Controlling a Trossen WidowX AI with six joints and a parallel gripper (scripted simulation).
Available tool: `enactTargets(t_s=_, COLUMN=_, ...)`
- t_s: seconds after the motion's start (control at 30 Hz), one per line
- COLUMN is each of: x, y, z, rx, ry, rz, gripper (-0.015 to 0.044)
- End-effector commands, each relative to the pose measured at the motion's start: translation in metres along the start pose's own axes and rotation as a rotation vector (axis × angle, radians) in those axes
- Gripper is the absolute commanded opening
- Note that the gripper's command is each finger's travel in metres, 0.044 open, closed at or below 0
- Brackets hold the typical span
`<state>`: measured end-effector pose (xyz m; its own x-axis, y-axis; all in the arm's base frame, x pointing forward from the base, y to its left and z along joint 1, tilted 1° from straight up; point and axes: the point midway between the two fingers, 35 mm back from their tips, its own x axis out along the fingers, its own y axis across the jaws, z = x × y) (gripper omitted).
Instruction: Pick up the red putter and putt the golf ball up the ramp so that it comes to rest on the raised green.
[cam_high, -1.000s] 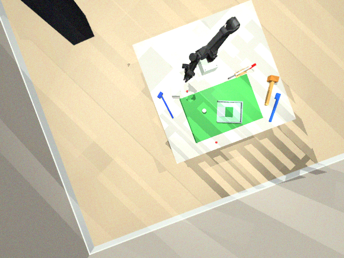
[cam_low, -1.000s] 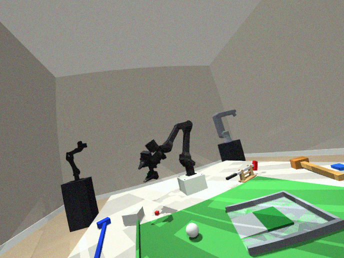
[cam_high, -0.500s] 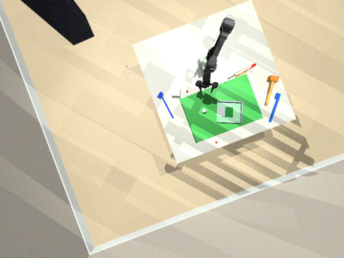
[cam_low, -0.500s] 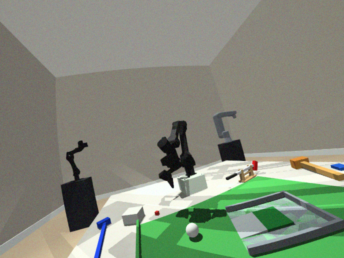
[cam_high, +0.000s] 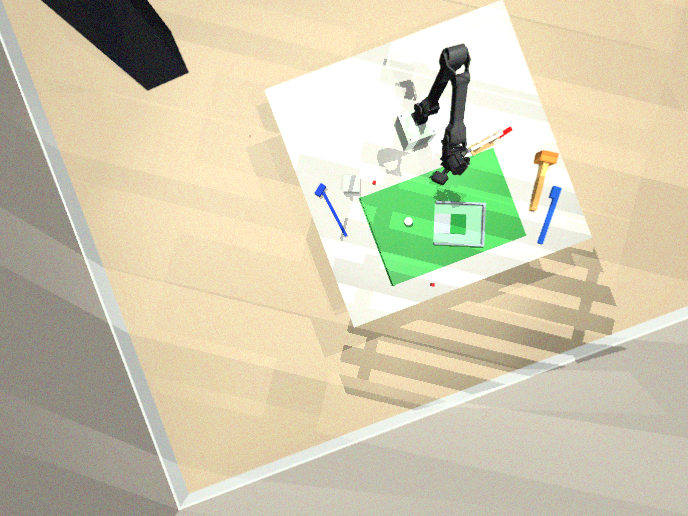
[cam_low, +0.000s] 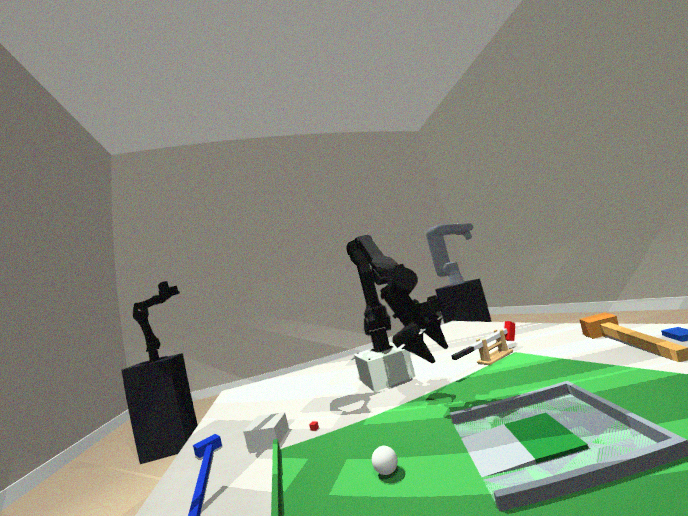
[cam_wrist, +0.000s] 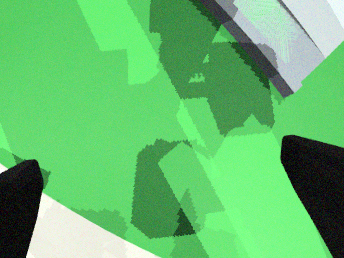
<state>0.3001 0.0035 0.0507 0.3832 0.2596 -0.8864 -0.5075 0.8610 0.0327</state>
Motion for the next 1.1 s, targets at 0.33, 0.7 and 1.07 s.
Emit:
enactTargets(t_s=0.33, x=0.016, y=0.142, z=0.009, rx=-1.05, ry=0.183, rz=0.38, gripper=0.044)
enactTargets(t_s=0.7, x=0.028, y=0.141, z=0.002, rx=-1.05, ry=0.184, rz=0.38, gripper=0.044)
enactTargets(t_s=1.07, x=0.052, y=0.141, z=-0.011, rx=-1.05, ry=0.184, rz=0.38, gripper=0.044)
